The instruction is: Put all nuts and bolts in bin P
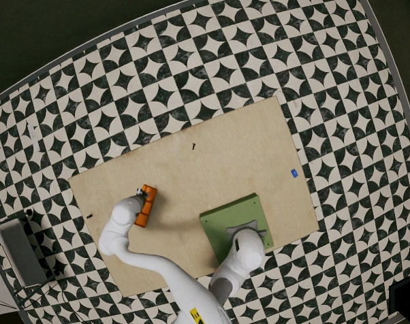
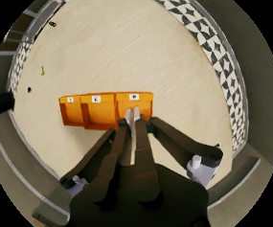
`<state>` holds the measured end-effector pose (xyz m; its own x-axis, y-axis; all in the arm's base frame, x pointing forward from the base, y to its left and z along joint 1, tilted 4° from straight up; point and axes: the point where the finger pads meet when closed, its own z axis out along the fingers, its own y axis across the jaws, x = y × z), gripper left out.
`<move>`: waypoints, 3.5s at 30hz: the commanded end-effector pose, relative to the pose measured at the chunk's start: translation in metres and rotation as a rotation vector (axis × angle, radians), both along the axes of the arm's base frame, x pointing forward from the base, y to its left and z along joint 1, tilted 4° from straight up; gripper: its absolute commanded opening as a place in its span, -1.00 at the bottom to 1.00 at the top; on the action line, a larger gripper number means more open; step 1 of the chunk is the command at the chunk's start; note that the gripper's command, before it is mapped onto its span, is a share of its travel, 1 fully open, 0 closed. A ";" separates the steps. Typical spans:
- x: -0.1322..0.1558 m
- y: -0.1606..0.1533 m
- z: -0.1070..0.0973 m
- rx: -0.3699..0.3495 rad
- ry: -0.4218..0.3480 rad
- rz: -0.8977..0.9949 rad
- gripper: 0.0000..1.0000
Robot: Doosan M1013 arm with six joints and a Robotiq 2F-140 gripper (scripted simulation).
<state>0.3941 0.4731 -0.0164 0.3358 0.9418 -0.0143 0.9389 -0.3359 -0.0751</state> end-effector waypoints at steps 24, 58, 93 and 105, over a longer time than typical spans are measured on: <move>-0.002 0.001 -0.031 0.001 -0.001 0.000 -0.70; -0.002 0.001 -0.031 0.001 -0.001 0.000 -0.70; 0.002 0.000 0.028 0.001 -0.001 0.000 -0.70; -0.043 0.031 0.032 0.001 -0.001 0.000 -0.70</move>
